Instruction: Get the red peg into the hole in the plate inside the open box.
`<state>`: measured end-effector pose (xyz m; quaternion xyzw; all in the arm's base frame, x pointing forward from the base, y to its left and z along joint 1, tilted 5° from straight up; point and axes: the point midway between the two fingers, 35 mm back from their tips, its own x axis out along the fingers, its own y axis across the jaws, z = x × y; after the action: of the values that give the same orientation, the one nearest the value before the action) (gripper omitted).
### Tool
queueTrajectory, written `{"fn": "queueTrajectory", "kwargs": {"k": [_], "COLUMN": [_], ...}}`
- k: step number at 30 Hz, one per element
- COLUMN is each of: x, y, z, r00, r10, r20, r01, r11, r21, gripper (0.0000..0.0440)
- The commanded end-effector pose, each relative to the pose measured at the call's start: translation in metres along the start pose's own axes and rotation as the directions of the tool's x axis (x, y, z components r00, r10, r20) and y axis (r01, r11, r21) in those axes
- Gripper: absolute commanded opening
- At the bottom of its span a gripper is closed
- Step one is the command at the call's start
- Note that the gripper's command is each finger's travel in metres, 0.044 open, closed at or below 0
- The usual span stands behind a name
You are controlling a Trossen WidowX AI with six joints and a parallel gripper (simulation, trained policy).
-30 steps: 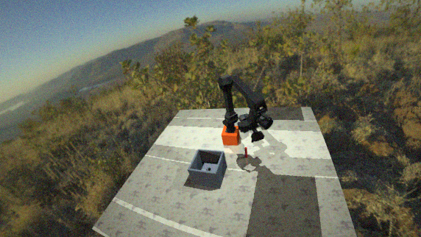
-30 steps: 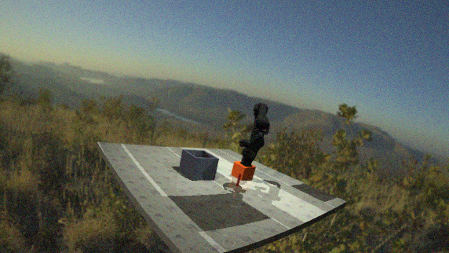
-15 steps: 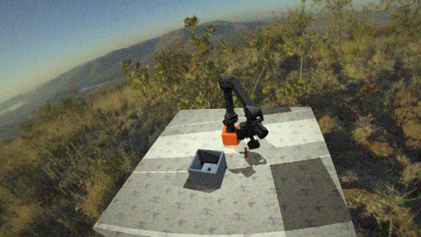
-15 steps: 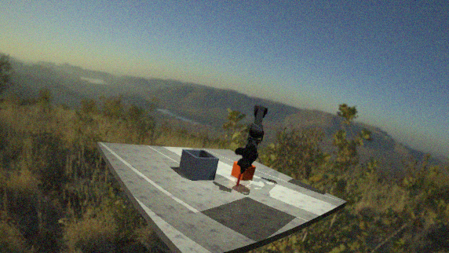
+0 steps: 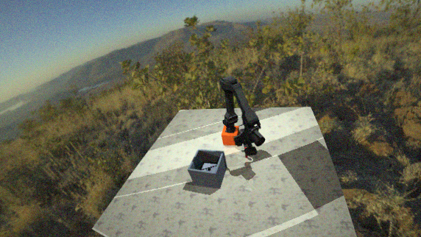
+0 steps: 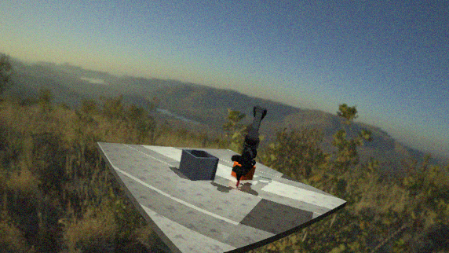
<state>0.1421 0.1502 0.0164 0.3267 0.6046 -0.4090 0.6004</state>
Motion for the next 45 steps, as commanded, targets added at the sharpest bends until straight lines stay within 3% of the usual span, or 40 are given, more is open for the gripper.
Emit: {"fn": "queueTrajectory", "kwargs": {"k": [1, 16, 31, 45], "x": [0.013, 0.032, -0.002, -0.057], "y": [-0.001, 0.021, 0.044, 0.069], "z": [0.002, -0.002, -0.006, 0.000], "r00": [1.000, 0.999, 0.985, 0.949], "r10": [-0.009, 0.032, 0.144, 0.284], "r20": [-0.003, -0.035, -0.096, -0.134], "r01": [0.010, -0.031, -0.137, -0.272], "r11": [0.999, 0.999, 0.988, 0.957], "r21": [0.033, 0.018, 0.072, 0.103], "gripper": [0.0365, 0.0000, 0.0000, 0.0000]}}
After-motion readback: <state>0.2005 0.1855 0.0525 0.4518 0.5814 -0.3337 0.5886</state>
